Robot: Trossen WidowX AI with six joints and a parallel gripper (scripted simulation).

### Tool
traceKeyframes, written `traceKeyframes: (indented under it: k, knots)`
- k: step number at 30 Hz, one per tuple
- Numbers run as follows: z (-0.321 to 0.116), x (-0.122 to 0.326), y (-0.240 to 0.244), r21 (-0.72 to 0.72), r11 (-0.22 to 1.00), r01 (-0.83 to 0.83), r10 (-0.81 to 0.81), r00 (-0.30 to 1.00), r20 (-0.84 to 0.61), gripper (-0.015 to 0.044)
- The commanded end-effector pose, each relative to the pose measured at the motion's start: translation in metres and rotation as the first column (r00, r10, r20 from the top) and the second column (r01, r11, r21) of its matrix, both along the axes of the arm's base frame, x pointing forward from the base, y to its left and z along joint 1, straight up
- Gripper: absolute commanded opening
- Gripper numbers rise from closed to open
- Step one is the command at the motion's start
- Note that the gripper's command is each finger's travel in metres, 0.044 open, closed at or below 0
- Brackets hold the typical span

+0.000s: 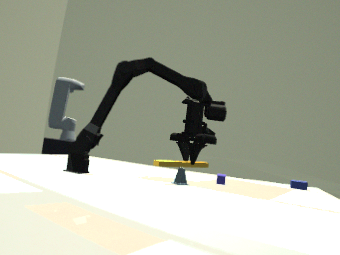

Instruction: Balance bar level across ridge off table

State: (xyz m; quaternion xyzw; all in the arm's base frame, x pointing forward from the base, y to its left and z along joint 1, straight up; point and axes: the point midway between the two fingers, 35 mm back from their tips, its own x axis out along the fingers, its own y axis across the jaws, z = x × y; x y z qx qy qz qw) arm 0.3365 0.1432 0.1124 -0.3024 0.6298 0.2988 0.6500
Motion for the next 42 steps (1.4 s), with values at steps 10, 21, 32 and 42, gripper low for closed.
traceKeyframes:
  k: [10,21,32,42]
  knots:
    - [-0.001,-0.0001,0.0005,0.004,1.0,0.002,-0.002,1.0,-0.001,0.0]
    - [-0.0019,-0.0001,0.0005,0.004,1.0,0.002,-0.002,1.0,-0.001,0.0]
    - [-0.0028,-0.0001,0.0004,0.004,1.0,0.002,-0.002,1.0,-0.001,0.0]
    - [-0.0037,-0.0001,0.0004,0.004,1.0,0.002,-0.002,1.0,-0.001,0.0]
